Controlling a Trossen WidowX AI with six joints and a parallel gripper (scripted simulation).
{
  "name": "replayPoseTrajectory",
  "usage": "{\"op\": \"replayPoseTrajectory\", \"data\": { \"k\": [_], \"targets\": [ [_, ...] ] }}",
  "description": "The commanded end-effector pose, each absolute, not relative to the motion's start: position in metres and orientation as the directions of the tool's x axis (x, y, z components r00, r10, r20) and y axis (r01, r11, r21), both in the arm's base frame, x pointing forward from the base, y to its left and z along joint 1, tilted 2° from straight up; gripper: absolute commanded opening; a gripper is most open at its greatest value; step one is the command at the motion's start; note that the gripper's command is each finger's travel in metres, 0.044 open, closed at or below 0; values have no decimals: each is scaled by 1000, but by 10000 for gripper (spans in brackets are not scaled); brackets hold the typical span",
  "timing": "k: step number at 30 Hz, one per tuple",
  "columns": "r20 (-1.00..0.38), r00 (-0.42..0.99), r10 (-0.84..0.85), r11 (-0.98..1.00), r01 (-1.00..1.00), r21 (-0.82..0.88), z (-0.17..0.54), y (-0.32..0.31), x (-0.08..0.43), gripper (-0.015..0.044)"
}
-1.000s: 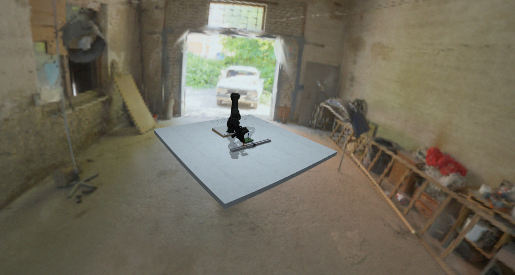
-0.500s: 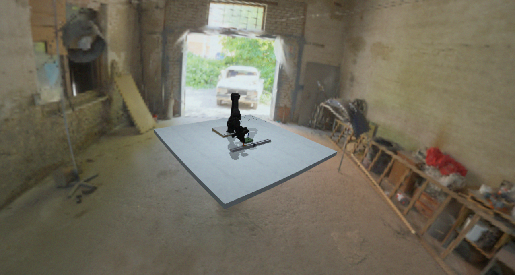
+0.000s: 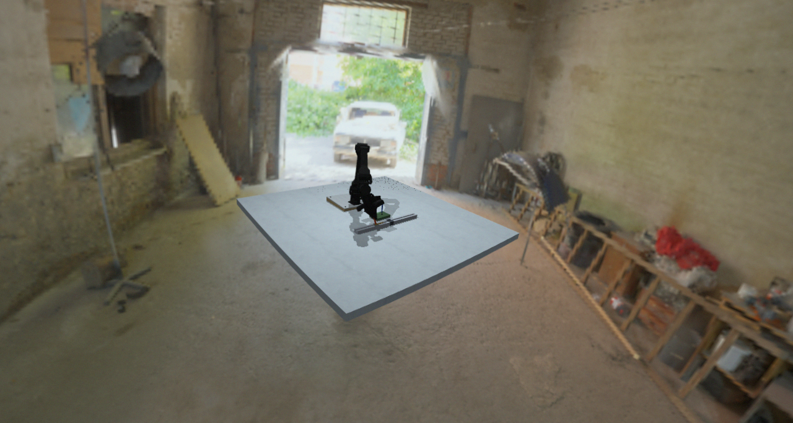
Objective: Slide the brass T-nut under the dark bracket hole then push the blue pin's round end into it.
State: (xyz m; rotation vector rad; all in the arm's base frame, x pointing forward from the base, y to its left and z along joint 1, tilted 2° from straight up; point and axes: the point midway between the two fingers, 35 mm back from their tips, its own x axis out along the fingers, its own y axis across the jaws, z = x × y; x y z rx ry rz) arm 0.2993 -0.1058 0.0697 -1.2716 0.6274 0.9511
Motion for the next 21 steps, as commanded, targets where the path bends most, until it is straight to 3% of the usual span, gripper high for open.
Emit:
{"op": "replayPoseTrajectory", "data": {
  "k": [1,21],
  "targets": [
    [-839,490,237,20,-866,-500,71,-107,301,-150],
    [-861,450,236,20,-888,-459,72,-107,303,-150]
  ]
}}
